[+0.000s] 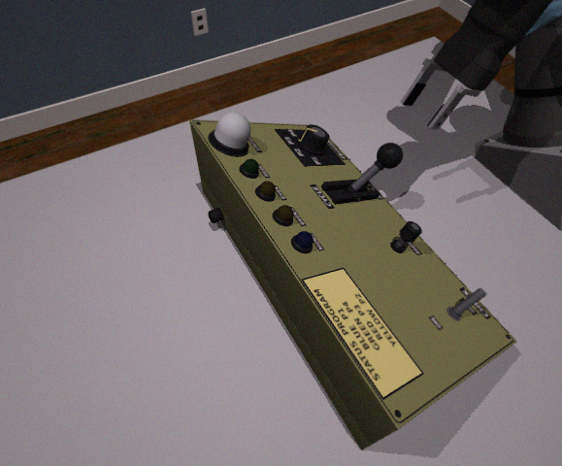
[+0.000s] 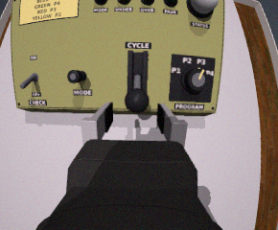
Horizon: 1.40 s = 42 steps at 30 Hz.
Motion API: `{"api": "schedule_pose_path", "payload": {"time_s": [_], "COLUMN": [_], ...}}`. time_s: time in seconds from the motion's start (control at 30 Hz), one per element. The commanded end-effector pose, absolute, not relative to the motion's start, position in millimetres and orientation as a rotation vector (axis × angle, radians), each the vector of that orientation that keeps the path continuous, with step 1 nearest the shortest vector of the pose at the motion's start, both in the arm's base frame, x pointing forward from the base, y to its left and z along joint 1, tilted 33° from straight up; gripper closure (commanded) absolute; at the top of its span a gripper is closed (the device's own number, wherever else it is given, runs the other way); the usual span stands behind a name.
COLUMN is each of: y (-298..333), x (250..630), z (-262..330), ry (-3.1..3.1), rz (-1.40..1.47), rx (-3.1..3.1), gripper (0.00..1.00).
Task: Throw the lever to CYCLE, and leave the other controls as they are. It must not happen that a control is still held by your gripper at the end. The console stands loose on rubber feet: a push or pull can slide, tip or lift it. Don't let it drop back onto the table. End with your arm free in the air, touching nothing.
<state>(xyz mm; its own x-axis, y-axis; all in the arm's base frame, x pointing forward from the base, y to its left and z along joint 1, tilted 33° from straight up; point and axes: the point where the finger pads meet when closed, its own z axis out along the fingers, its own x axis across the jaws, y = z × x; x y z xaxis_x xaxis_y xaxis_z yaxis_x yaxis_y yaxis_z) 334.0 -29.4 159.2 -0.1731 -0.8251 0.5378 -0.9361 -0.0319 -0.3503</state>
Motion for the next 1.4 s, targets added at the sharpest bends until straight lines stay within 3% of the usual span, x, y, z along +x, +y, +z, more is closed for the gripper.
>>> {"api": "schedule_pose_path", "payload": {"time_s": [0.0,1.37], "y": [-30,-75], "x": [335,357], "z": [159,100], "ry": [-2.061,-2.062], "rz": [0.989,0.989], "rx": [1.902,1.903], "gripper": [0.00,0.00]}}
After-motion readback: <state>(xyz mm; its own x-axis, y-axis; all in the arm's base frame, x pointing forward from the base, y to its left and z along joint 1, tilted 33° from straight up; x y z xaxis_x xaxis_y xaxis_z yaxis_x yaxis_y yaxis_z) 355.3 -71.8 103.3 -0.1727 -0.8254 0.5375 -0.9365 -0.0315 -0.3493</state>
